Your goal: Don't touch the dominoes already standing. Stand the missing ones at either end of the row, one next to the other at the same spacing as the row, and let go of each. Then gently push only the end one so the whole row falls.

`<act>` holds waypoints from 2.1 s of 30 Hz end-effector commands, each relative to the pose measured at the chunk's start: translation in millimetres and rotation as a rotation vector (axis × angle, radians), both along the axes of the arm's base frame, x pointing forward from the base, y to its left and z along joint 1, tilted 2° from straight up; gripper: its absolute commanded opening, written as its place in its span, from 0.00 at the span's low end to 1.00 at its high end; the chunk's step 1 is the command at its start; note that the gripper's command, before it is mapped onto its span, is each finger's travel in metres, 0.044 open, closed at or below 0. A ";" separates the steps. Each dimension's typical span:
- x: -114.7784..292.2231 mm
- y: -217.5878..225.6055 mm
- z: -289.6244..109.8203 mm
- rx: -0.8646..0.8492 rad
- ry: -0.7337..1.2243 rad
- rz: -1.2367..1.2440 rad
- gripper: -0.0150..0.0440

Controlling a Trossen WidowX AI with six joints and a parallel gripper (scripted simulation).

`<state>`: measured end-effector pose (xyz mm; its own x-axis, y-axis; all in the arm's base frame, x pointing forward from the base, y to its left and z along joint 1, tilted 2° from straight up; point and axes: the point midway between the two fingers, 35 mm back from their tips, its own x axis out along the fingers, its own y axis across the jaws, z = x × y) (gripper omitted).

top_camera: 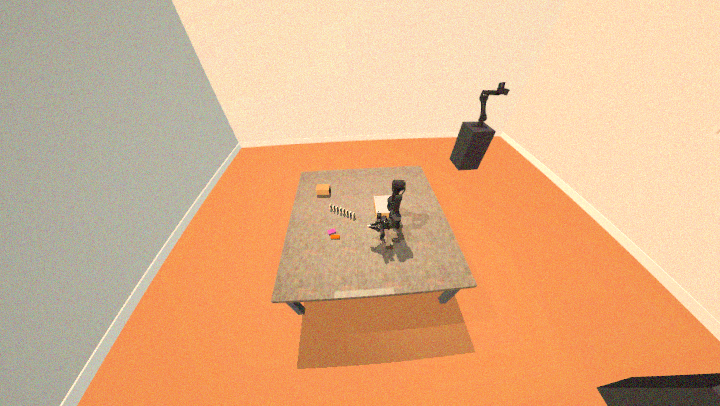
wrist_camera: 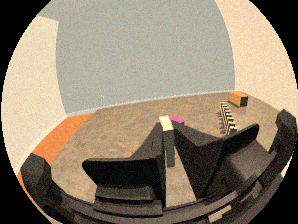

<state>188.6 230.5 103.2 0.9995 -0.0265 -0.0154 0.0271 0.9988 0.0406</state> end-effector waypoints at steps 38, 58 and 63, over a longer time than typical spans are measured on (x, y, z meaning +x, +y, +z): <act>-2.4 -3.3 -51.2 0.044 0.005 -0.036 0.29; -0.5 -7.3 -110.3 0.079 0.022 -0.047 0.29; -0.5 -7.4 -110.8 0.080 0.022 -0.047 0.29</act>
